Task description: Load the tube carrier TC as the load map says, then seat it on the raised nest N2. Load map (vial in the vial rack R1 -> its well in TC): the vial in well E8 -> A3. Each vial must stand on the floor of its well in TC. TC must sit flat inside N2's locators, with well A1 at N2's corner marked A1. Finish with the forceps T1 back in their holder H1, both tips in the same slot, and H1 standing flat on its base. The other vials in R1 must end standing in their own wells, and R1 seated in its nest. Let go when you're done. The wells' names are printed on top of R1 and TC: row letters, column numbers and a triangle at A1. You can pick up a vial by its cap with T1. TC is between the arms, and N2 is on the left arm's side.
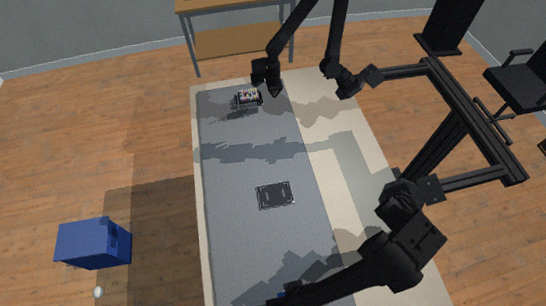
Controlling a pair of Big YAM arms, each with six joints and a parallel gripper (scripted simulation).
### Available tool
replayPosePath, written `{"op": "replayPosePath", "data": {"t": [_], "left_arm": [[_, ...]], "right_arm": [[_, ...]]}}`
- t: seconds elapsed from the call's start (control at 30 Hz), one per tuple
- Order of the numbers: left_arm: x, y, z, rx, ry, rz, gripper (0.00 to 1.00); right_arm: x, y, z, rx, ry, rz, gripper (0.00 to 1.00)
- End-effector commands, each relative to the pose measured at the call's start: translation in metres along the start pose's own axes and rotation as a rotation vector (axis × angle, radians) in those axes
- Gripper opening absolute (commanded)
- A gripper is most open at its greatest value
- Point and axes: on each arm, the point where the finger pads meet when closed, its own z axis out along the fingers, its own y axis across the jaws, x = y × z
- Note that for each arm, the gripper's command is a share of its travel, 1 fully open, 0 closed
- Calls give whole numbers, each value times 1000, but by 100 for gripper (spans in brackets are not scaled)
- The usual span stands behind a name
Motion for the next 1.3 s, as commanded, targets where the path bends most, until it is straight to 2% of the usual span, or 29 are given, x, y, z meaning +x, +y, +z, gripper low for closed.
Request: {"op": "replayPosePath", "data": {"t": [0.0,0.43,0.83,1.27], "left_arm": [[-23,25,-20,-30,-47,5,0],[-23,43,-21,-31,-47,6,0],[-15,54,-6,-14,-16,11,0],[-18,74,-10,-20,-25,11,0]], "right_arm": [[-10,-3,-6,2,-18,17,24],[-10,-3,-6,2,-18,17,24],[-10,-3,-6,2,-18,17,24],[-10,-3,-6,2,-18,17,24]]}}
